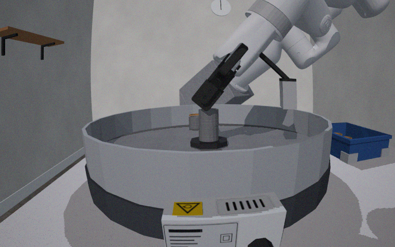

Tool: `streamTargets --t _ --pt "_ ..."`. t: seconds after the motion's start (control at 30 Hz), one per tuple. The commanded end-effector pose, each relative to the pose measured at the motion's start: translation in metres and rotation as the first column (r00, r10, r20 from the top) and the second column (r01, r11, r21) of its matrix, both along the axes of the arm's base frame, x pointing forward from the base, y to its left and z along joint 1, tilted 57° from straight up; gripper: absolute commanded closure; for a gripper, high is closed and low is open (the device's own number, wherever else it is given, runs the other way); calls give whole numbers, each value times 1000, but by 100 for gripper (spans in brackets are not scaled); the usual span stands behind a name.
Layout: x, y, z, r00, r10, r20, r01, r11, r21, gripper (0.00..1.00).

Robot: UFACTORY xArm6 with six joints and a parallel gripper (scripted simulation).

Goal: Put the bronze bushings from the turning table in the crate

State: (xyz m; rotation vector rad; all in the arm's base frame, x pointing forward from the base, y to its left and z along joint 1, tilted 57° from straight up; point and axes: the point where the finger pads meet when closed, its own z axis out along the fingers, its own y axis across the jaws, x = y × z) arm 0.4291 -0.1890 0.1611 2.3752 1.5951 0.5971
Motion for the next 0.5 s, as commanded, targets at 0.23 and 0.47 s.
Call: streamTargets --t 0.23,0.47 --pt "-15 -18 16 1000 -2 3 2 1000 -2 88" --pt "-15 -18 16 1000 -2 3 2 1000 -2 88"
